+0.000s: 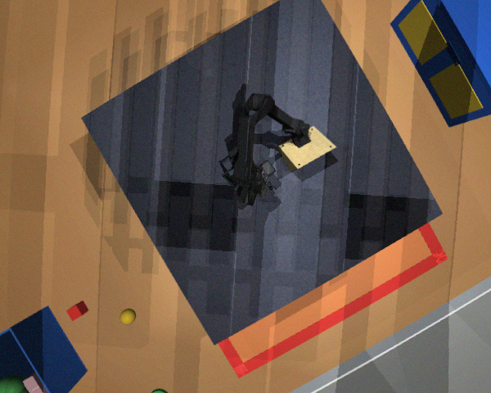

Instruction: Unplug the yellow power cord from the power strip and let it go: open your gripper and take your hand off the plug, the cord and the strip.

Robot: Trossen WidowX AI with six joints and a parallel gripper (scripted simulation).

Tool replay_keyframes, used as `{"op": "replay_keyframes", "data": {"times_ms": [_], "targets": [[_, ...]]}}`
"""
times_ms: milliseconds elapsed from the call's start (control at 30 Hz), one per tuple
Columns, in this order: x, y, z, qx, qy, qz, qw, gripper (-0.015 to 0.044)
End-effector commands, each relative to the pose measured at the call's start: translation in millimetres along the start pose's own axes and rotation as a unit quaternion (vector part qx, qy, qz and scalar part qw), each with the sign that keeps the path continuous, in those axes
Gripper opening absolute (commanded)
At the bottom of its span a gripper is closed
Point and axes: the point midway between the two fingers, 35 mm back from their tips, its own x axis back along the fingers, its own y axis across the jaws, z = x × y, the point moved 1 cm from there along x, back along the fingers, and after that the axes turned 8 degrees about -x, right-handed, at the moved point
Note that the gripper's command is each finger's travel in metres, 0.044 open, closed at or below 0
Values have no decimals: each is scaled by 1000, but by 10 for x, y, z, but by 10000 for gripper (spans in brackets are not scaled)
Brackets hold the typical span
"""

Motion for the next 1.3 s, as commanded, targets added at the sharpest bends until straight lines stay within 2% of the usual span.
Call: {"op": "replay_keyframes", "data": {"times_ms": [0, 133, 1267], "targets": [[2, -4, 0, -2, 0, 1, 1000, 22], [2, -4, -2, -2, 0, 1, 1000, 0], [58, 63, -522, 1, -2, 1, 1000, 0]]}}
